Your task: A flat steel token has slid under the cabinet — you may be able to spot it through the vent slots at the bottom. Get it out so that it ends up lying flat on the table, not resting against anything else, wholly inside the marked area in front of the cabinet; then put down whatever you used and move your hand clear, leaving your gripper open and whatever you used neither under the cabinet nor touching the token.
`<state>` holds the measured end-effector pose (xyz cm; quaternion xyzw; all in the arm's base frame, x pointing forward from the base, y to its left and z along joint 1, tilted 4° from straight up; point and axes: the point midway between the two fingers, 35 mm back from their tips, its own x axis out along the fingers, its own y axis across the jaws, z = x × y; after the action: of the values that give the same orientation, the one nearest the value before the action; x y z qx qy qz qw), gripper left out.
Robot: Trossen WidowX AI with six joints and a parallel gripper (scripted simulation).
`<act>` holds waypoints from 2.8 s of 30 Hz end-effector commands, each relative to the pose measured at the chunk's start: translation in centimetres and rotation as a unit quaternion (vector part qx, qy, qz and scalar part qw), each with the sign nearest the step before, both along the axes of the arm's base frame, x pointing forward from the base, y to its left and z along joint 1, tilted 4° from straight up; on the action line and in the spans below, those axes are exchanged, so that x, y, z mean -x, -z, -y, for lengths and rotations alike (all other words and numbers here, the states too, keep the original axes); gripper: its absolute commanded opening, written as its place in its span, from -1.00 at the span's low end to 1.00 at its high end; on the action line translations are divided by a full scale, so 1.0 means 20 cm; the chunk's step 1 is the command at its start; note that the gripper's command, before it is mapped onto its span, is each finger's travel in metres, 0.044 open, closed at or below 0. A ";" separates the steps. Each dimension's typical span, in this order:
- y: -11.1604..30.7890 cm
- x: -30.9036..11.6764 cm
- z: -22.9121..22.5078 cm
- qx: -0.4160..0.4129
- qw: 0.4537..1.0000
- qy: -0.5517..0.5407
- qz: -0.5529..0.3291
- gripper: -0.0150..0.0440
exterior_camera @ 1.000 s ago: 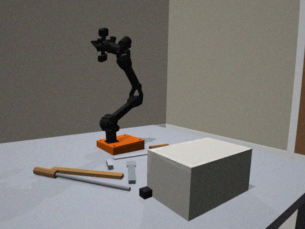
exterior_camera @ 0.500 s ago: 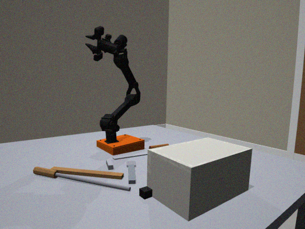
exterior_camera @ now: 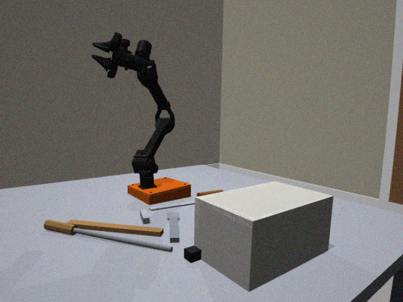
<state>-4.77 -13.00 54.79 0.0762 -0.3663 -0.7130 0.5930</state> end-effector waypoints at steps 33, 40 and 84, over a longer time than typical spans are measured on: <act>0.47 -1.24 0.15 -0.097 0.845 -0.358 -0.386 0.42; 0.62 -1.47 0.03 -0.096 0.779 -0.417 -0.459 0.42; 1.71 -1.83 -1.24 0.028 0.196 -0.599 -0.776 0.42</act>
<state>32.87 9.91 22.75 -0.3132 0.3917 0.1250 0.8560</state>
